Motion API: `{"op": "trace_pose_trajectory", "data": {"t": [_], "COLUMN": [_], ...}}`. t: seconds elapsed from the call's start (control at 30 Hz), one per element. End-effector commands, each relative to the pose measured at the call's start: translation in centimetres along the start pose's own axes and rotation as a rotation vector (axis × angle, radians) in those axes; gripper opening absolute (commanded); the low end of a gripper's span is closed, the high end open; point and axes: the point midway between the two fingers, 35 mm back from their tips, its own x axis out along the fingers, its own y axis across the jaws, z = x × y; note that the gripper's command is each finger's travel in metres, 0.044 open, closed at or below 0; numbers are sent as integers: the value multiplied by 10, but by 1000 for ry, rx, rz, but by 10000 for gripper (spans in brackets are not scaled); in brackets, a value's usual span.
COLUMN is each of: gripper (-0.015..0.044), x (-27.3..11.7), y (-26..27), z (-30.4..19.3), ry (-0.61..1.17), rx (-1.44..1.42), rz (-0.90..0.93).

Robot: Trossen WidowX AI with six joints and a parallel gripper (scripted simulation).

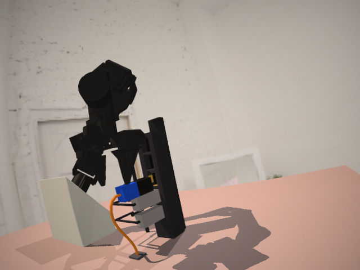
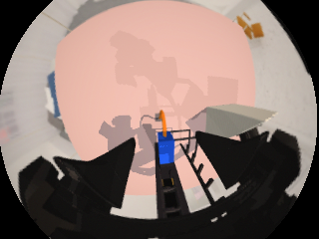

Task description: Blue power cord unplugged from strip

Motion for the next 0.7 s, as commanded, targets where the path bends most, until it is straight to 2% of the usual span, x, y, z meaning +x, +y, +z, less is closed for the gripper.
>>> {"op": "trace_pose_trajectory", "data": {"t": [0.0, 0.67], "gripper": [440, 440], "x": [-7, -8], "y": [-1, -1], "z": [35, 37], "ry": [-5, -4], "rx": [-1, -1], "rz": [1, 1]}}
